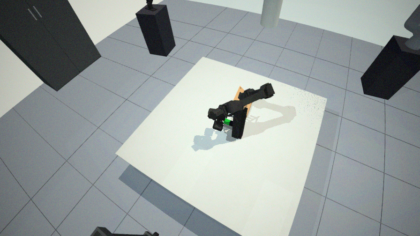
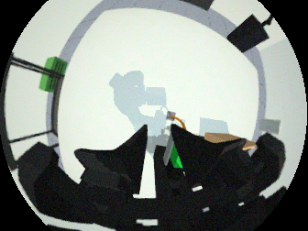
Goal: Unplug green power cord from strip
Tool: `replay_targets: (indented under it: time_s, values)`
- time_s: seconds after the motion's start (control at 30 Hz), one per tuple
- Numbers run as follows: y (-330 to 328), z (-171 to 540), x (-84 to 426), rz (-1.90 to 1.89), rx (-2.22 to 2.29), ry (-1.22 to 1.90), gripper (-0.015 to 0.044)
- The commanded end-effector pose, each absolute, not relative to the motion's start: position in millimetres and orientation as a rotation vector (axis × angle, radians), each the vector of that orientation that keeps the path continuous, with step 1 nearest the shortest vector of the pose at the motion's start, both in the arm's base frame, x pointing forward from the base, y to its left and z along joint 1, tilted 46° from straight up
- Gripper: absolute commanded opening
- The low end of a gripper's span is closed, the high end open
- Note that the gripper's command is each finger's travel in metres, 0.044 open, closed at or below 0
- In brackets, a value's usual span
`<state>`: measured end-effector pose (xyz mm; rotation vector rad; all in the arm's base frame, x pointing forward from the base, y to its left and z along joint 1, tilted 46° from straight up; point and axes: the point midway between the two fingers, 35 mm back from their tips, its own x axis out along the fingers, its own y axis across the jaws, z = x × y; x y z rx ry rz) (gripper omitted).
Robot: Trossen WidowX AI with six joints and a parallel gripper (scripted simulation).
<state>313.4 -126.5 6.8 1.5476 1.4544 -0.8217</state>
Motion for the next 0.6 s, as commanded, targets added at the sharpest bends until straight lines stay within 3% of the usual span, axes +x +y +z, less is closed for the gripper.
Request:
replay_targets:
  time_s: [0.0, 0.57]
  values:
    - [-121.1, -5.6, 263.8, -0.815, 1.828, 1.652, 0.016]
    - [-117.8, -3.5, 258.8, -0.809, 1.879, 1.676, 0.016]
